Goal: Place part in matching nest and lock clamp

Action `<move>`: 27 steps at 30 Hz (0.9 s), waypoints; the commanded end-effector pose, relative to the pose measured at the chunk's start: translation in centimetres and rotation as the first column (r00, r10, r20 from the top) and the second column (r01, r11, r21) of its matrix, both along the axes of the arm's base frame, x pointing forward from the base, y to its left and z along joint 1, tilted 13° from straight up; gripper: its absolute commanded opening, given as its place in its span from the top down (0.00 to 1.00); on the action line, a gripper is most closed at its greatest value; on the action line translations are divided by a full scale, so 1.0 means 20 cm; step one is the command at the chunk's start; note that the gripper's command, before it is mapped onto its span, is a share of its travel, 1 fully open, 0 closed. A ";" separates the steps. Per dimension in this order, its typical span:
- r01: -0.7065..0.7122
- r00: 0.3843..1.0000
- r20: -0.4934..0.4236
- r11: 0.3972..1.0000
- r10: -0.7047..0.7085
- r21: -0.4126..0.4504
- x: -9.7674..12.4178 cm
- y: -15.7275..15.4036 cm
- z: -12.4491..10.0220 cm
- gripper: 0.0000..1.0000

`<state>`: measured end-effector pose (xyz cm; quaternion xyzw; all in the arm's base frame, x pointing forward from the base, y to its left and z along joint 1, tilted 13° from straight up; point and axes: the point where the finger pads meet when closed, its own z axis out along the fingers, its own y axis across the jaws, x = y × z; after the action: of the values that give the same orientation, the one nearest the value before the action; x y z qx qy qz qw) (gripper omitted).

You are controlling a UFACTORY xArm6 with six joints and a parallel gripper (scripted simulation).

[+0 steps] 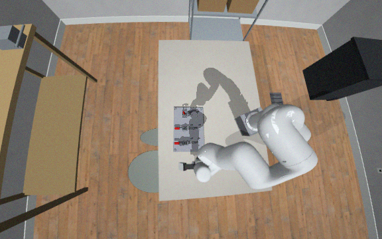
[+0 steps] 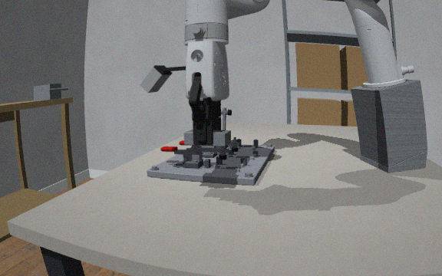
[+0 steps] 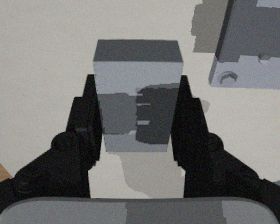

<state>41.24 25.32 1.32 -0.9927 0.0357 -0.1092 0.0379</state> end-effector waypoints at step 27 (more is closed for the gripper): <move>0.000 1.000 0.003 1.000 0.000 0.002 0.02 0.01 -0.01 1.00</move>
<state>41.45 25.35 0.88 -0.9926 0.0357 -0.1093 0.0380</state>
